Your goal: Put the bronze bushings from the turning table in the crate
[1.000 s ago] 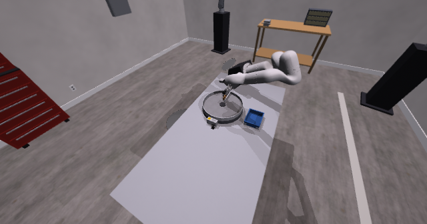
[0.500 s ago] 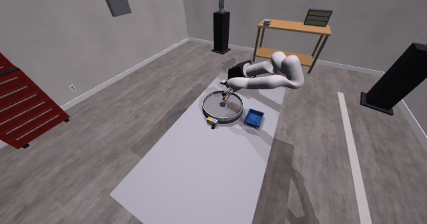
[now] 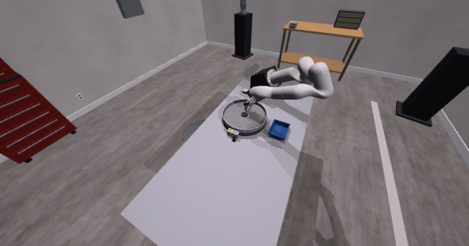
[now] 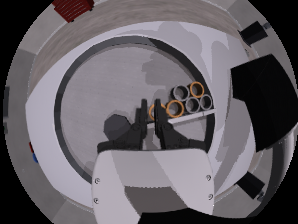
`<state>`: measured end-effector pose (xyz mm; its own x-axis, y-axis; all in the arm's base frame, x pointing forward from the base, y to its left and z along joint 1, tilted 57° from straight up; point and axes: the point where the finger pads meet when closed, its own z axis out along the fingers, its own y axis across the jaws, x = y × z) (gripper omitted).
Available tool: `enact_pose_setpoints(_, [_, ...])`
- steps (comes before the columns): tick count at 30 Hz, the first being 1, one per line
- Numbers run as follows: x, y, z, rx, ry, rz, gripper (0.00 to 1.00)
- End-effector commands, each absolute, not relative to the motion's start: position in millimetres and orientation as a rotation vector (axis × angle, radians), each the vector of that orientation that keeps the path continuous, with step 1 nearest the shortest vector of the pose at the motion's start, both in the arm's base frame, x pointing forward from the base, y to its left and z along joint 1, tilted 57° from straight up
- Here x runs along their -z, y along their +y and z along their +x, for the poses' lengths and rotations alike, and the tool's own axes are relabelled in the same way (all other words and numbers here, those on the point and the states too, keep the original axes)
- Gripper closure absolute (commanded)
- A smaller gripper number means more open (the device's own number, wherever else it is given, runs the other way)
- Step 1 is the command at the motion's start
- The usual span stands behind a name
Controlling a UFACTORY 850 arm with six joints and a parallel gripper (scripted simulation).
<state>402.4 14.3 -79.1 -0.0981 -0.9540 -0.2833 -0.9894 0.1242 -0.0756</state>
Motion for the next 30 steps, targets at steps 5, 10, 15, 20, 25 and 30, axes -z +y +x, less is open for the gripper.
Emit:
enact_pose_setpoints(5, [87.3,25.7,404.5,-0.192,2.142,-1.910,0.90])
enact_pose_setpoints(10, [87.3,25.7,404.5,-0.192,2.142,-1.910,0.90])
enact_pose_setpoints(15, [87.6,26.0,404.5,-0.192,2.142,-1.910,0.90])
enact_pose_setpoints(20, [89.0,28.1,404.8,-0.192,2.142,-1.910,0.90])
enact_pose_setpoints(25, [90.1,29.7,405.1,-0.192,2.142,-1.910,0.90])
enact_pose_setpoints(30, [90.1,29.7,405.1,-0.192,2.142,-1.910,0.90])
